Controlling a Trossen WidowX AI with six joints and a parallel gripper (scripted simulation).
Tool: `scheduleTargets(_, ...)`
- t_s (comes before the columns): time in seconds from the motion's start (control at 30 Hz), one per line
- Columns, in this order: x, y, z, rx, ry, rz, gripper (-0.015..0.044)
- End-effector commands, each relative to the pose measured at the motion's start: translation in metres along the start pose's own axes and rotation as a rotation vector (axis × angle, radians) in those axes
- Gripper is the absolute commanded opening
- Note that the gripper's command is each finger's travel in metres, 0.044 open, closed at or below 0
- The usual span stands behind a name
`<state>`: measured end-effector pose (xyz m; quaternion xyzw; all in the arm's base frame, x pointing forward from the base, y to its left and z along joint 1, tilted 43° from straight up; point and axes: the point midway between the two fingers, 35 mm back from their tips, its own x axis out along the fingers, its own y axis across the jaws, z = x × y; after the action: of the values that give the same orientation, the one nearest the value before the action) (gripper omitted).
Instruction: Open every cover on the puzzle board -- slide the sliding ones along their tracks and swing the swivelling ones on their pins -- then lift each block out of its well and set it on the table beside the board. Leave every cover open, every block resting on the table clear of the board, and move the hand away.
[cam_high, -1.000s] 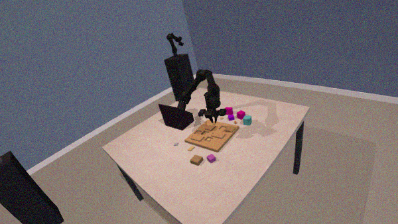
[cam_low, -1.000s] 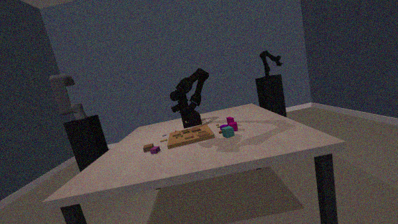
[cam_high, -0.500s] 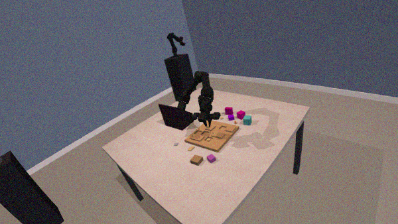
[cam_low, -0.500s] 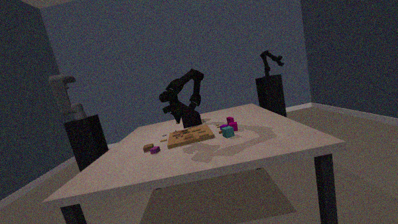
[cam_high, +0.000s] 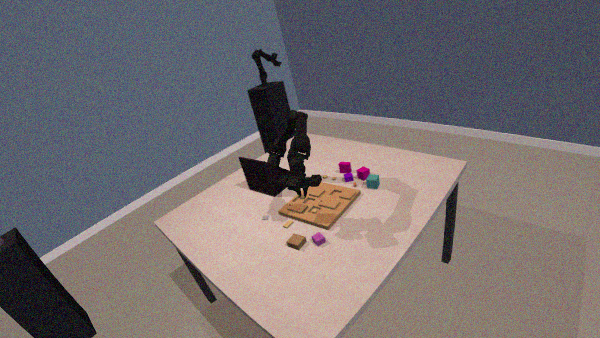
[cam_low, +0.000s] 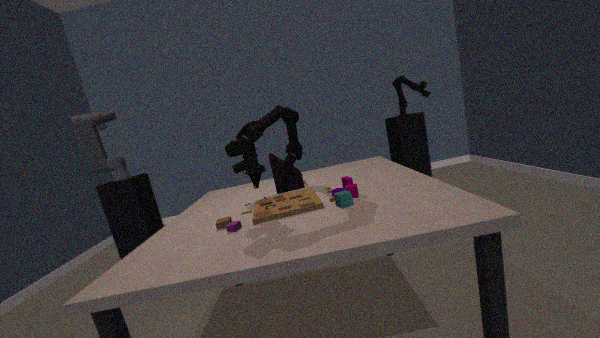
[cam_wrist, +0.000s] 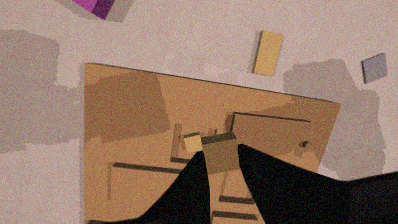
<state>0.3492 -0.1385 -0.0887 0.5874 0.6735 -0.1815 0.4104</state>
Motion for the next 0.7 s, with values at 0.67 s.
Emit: scheduleTargets(0.67,0.006,-0.071,0.062,-0.006,0.012,0.001,0.0080)
